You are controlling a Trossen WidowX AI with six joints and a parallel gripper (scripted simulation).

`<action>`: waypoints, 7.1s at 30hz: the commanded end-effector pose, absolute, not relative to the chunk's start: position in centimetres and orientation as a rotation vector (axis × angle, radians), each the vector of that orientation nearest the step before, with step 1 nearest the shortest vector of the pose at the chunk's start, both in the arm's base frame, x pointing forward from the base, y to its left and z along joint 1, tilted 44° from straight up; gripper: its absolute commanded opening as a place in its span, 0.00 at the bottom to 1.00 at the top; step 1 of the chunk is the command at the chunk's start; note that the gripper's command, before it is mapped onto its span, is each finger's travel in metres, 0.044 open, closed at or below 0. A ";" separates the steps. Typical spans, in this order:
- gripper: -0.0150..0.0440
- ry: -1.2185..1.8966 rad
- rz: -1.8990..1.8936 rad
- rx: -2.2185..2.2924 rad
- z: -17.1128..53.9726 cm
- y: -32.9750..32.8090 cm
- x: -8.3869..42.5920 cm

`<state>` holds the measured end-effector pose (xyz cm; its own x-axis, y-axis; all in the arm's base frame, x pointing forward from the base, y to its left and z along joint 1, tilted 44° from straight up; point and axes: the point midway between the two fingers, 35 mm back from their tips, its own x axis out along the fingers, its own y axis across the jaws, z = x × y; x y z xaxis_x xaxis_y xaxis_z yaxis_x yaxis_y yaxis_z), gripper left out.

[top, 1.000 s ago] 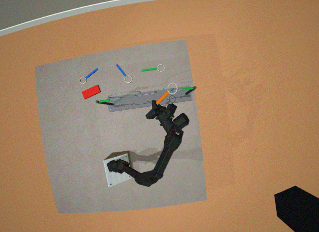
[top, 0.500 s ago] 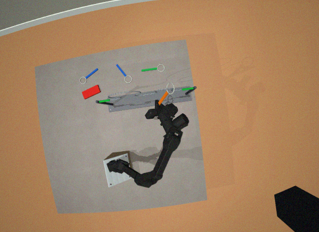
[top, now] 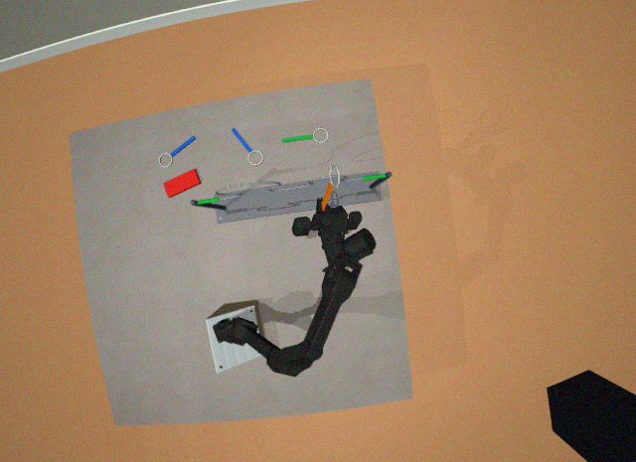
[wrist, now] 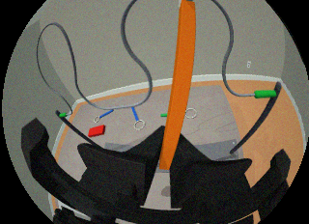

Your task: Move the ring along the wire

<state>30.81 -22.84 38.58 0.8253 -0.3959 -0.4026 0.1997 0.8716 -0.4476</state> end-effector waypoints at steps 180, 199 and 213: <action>0.00 0.493 -0.521 -1.066 29.1 -30.9 29.6; 0.00 0.498 -0.462 -0.796 24.9 -28.0 30.3; 0.00 0.496 -0.452 -0.738 23.4 -26.6 30.6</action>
